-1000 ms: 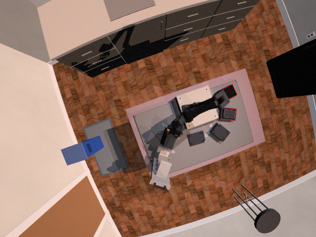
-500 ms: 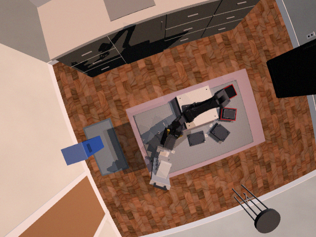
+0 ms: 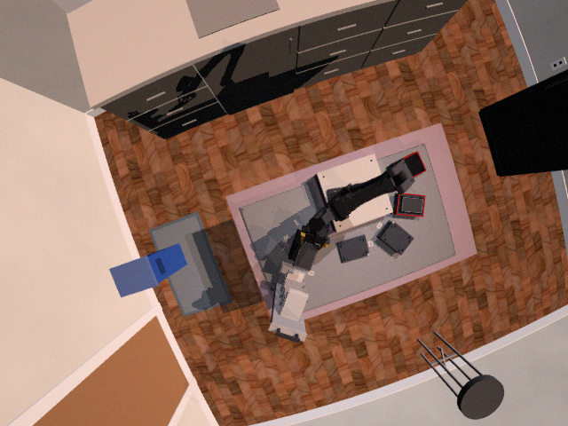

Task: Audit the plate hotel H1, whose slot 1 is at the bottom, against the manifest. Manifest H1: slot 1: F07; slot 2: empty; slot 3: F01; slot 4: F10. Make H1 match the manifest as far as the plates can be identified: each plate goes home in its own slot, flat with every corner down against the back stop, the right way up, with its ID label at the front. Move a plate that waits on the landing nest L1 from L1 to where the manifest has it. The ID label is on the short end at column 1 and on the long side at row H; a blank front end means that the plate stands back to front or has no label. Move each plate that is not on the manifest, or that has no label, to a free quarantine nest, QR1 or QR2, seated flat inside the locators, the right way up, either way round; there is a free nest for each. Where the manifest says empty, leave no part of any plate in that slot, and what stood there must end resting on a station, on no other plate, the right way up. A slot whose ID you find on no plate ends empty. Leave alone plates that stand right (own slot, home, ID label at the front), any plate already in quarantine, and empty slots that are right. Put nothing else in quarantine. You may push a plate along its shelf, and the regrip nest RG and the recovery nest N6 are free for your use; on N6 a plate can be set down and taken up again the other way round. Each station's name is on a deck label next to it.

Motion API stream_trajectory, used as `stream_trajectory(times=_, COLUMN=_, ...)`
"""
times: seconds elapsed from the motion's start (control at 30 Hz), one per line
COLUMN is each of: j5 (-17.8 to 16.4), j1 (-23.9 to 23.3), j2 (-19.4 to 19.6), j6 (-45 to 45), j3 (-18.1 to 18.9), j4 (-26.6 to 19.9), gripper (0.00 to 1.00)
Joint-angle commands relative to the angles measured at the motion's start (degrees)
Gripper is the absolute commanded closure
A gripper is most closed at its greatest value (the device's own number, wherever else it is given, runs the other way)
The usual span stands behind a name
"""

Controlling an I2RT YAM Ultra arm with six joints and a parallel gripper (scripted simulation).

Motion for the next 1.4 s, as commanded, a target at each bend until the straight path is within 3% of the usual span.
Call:
stream_trajectory(times=0.0, j5=-0.4, j1=0.0, j2=-0.7, j6=-0.1, j3=1.1, j4=-1.6, gripper=0.14)
stream_trajectory(times=1.37, j5=-0.5, j1=-0.1, j2=-2.7, j6=-0.2, j3=8.3, j4=-10.9, gripper=0.14)
